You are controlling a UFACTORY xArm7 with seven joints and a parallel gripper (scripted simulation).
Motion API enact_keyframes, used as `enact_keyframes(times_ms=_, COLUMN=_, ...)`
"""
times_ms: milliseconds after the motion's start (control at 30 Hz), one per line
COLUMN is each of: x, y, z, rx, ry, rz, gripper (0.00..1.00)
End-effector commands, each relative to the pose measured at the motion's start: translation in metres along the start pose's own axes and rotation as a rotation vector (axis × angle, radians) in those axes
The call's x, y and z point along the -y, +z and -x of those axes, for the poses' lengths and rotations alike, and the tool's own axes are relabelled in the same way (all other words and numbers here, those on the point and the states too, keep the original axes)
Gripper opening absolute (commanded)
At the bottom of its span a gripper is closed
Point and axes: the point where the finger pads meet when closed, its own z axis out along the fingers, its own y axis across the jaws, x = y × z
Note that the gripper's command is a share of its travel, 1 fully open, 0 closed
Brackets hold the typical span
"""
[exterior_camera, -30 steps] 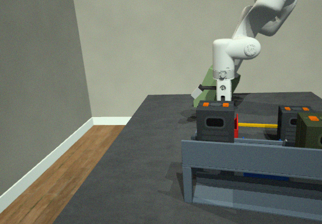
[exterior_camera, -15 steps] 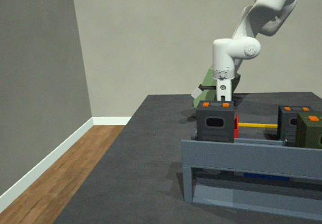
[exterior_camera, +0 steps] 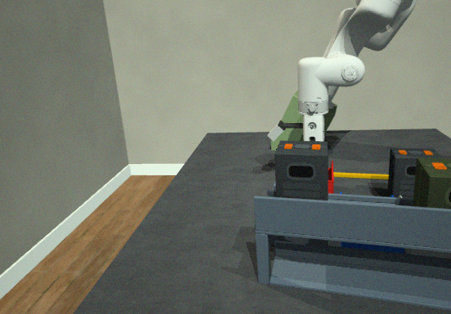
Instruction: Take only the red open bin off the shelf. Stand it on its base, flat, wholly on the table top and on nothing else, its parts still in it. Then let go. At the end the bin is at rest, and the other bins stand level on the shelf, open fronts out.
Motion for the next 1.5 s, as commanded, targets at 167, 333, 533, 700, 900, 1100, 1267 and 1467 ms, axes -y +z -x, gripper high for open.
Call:
enact_keyframes(times_ms=167, x=0.002, y=0.0, z=-0.001, rx=-0.001, ry=0.0, rz=-0.004, gripper=0.0)
enact_keyframes(times_ms=333, x=0.002, y=0.008, z=-0.001, rx=-0.001, ry=0.0, rz=-0.004, gripper=0.0)
enact_keyframes(times_ms=533, x=0.002, y=0.008, z=-0.001, rx=-0.001, ry=0.0, rz=-0.004, gripper=0.0)
enact_keyframes(times_ms=700, x=0.002, y=0.008, z=-0.001, rx=-0.001, ry=0.0, rz=-0.004, gripper=0.0)
enact_keyframes(times_ms=900, x=0.002, y=0.012, z=-0.001, rx=-0.001, ry=0.0, rz=-0.004, gripper=0.0)
enact_keyframes(times_ms=1100, x=0.002, y=0.012, z=-0.001, rx=-0.001, ry=0.0, rz=-0.004, gripper=0.0)
enact_keyframes(times_ms=1267, x=0.002, y=0.012, z=-0.001, rx=-0.001, ry=0.0, rz=-0.004, gripper=0.0)
enact_keyframes(times_ms=1467, x=0.002, y=0.012, z=-0.001, rx=-0.001, ry=0.0, rz=-0.004, gripper=1.0)
